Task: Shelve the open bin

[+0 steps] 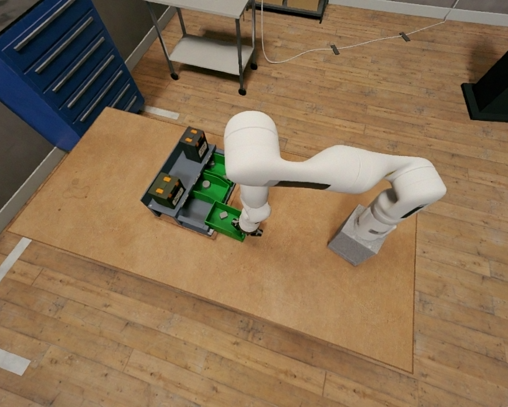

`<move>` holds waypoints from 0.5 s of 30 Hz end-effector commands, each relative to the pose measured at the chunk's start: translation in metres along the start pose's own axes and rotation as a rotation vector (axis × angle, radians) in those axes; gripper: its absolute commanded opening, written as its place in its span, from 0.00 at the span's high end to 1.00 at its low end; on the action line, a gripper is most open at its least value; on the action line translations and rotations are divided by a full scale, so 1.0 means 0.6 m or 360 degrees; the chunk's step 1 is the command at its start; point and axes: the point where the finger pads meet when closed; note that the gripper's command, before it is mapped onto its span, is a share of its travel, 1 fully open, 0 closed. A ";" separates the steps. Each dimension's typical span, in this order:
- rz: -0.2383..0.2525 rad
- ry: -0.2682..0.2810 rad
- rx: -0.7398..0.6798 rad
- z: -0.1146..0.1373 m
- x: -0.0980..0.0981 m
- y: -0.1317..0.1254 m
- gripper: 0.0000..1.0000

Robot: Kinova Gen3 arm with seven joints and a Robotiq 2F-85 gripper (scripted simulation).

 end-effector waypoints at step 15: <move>0.0002 -0.0001 0.0000 0.000 0.014 -0.003 0.90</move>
Point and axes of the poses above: the point where the finger pads meet when closed, its own x axis back along the fingers, its own y axis across the jaws, z = x × y, and after that the axes turned 2 degrees about x, right-handed
